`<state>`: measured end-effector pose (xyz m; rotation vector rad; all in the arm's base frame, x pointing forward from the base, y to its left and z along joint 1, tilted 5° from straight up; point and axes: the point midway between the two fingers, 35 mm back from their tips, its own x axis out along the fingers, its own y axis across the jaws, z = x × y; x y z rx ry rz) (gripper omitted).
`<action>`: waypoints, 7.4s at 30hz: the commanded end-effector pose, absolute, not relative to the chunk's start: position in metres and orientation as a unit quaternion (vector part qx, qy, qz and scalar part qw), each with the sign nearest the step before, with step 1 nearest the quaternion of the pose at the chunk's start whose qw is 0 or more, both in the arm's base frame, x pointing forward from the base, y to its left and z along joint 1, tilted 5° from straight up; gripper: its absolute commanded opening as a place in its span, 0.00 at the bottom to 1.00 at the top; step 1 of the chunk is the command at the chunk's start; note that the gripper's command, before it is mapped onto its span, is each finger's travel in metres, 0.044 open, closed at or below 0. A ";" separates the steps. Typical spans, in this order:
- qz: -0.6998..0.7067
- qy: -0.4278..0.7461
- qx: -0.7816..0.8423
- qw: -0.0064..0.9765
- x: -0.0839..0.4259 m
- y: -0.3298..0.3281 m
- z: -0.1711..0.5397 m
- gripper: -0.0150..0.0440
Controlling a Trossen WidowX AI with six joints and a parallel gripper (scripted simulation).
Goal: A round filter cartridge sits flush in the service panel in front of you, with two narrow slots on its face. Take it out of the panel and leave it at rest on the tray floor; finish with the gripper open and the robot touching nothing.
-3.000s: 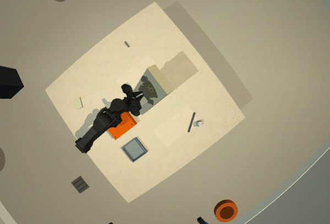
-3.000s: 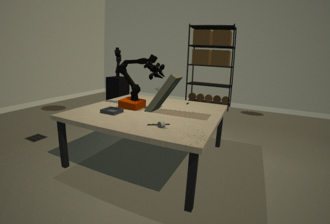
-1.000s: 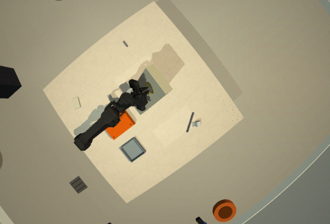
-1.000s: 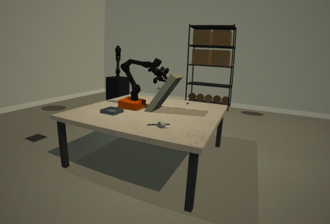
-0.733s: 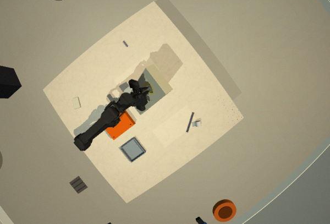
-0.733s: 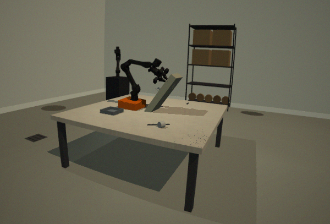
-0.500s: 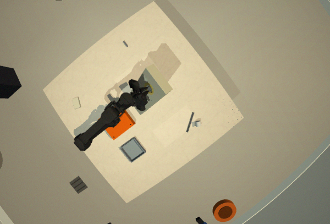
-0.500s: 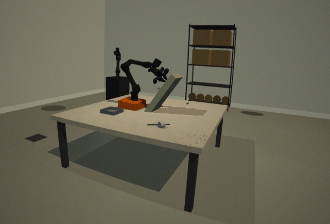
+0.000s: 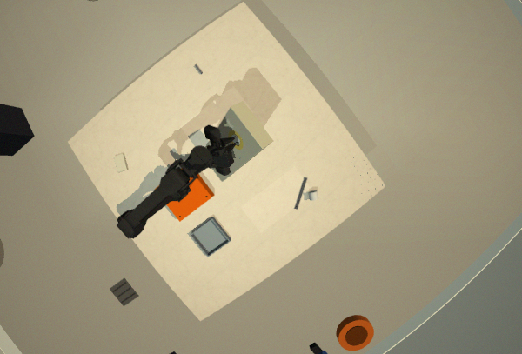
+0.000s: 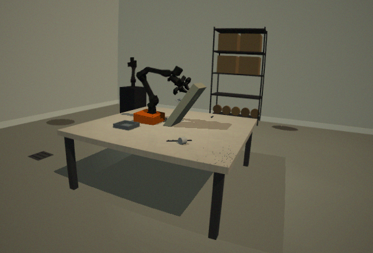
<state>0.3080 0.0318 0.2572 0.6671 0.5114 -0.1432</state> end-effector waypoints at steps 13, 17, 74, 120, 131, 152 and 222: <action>-0.068 0.249 0.323 0.911 0.310 0.032 0.258 0.41; -0.068 0.249 0.323 0.911 0.311 0.032 0.258 0.41; -0.068 0.249 0.323 0.911 0.313 0.033 0.254 0.41; -0.068 0.248 0.323 0.911 0.319 0.033 0.250 0.41; -0.068 0.248 0.323 0.911 0.322 0.033 0.248 0.41; -0.068 0.248 0.323 0.911 0.327 0.033 0.246 0.41; -0.215 0.143 0.842 0.473 0.292 0.033 0.269 0.25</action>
